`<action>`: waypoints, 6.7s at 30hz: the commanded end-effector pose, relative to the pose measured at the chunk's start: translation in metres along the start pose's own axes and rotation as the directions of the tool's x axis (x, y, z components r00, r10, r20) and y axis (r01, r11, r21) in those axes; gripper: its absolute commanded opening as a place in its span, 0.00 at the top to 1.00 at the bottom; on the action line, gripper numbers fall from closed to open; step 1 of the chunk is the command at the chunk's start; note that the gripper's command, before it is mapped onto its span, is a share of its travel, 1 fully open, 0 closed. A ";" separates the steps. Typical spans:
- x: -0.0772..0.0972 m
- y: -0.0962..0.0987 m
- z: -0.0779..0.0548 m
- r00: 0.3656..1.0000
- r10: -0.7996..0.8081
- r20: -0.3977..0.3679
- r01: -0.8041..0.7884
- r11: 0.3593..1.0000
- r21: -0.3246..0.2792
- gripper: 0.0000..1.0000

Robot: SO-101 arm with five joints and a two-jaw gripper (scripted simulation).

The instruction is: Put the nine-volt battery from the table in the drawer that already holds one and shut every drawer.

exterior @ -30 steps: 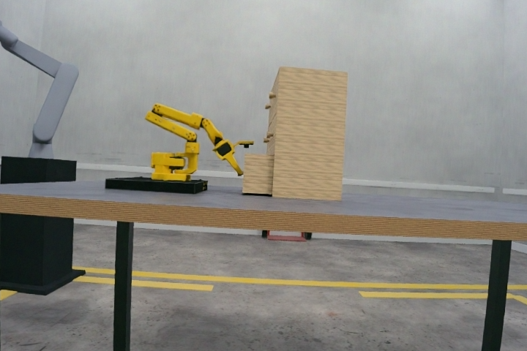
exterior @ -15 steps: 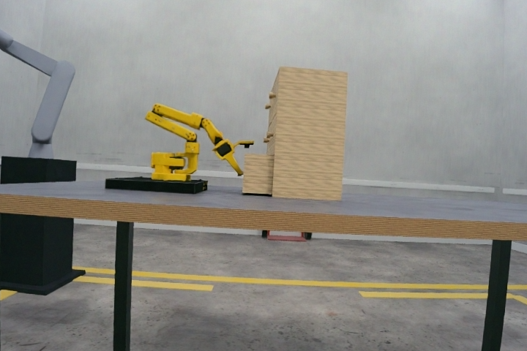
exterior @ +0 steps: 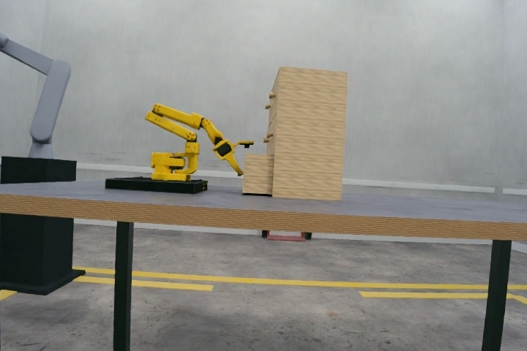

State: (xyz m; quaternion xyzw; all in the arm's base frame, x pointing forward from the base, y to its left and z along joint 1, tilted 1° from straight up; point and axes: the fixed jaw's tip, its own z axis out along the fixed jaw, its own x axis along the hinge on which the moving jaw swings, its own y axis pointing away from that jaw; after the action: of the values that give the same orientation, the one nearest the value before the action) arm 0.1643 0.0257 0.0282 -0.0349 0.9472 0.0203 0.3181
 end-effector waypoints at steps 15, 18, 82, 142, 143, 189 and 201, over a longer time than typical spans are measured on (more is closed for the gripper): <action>-0.001 0.006 -0.002 1.000 -0.023 0.000 0.023 0.999 -0.028 1.00; -0.003 0.004 0.000 1.000 -0.020 0.001 0.020 1.000 -0.019 1.00; -0.015 -0.002 0.012 1.000 -0.007 0.003 0.007 1.000 0.002 1.00; -0.015 -0.002 -0.033 0.998 -0.065 0.002 0.065 0.998 0.002 0.79; -0.015 -0.002 -0.033 0.998 -0.065 0.002 0.065 0.998 0.002 0.79; -0.033 -0.001 -0.068 0.988 -0.067 -0.137 0.067 0.998 -0.004 0.79; -0.033 -0.001 -0.068 0.988 -0.067 -0.137 0.067 0.998 -0.004 0.79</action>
State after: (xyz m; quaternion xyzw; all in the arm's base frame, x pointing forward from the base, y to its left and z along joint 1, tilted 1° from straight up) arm 0.1498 0.0222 0.1009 -0.0637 0.9652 0.0073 0.2536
